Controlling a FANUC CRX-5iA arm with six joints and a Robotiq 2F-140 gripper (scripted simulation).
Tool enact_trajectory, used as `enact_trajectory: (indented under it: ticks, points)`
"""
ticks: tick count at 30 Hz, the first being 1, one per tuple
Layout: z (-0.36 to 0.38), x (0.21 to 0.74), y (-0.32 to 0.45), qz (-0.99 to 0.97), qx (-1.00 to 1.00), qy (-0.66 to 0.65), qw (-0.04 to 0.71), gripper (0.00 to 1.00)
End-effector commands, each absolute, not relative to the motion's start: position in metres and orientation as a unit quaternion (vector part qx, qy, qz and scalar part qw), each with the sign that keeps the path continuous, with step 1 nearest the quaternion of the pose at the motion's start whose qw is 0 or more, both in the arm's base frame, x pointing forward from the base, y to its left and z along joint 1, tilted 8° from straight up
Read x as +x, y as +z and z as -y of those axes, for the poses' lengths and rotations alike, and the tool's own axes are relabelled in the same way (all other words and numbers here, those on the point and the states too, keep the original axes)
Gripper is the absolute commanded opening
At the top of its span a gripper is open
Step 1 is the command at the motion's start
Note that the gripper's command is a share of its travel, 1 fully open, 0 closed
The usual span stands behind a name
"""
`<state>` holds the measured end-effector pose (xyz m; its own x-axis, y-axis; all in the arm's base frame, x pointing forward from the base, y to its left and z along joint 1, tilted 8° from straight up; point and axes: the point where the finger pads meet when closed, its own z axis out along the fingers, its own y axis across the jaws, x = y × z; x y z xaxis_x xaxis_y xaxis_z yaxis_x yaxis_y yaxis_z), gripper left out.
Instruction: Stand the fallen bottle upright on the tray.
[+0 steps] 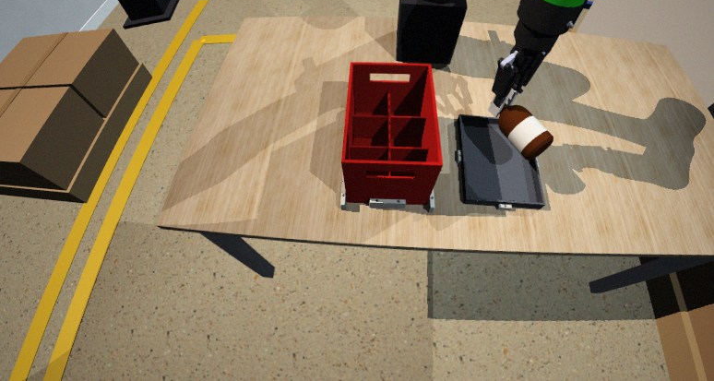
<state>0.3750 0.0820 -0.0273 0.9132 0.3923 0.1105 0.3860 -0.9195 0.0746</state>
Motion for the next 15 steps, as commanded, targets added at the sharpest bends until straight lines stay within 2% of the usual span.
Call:
enact_trajectory:
  ticks: [1,15]
  points:
    - [-0.082,0.374,-0.02,-0.199,0.978,0.062,0.026,0.0]
    - [-0.083,0.371,0.001,-0.199,0.978,0.062,0.026,0.0]
